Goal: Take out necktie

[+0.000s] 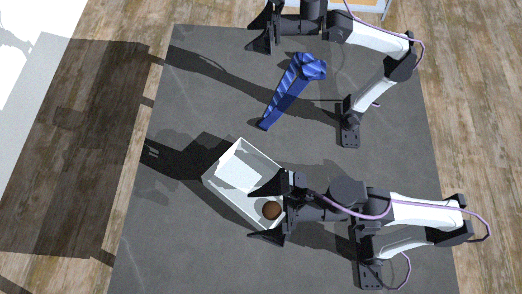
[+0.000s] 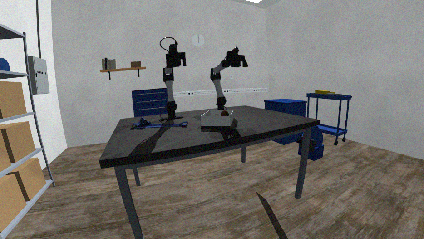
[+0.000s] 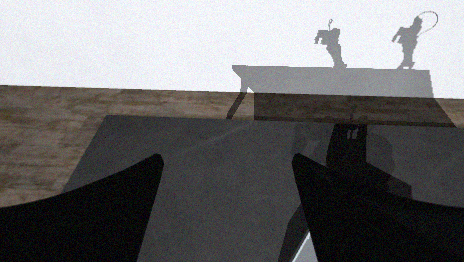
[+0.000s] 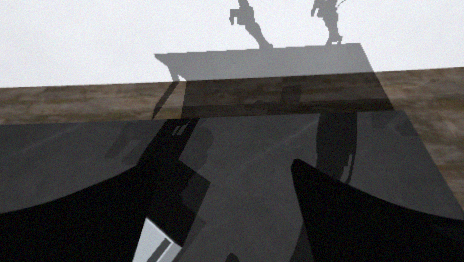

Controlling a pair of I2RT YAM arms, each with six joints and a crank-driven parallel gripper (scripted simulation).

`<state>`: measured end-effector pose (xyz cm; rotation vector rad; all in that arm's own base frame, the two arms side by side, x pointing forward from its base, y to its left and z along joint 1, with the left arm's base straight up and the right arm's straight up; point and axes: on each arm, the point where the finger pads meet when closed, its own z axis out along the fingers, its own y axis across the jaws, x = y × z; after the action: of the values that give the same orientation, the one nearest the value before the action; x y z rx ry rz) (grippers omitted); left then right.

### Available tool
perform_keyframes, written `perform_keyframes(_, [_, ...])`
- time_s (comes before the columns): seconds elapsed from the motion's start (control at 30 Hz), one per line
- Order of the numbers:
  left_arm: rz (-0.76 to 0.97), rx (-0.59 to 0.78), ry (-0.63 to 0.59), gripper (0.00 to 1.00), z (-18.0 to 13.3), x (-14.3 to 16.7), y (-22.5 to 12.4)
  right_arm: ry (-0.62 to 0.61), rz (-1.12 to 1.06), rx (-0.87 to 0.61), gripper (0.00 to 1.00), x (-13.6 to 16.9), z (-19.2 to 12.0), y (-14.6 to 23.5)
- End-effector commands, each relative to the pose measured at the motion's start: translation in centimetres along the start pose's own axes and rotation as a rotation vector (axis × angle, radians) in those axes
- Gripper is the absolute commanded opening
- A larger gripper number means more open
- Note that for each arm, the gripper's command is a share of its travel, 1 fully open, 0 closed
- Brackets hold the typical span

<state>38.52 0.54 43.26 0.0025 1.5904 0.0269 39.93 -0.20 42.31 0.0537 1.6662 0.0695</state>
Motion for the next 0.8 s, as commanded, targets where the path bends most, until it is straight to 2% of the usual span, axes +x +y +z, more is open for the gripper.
perform_keyframes(0.0, [0.000,-0.001,-0.031,1.00,-0.5,-0.4,0.0,-0.012,0.003,-0.004,1.00,-1.0,-0.1,0.3])
perform_keyframes(0.77, [0.000,-0.001,-0.032,1.00,-0.4,3.0,-0.1,-0.012,0.003,-0.004,1.00,-1.0,-0.1,0.3])
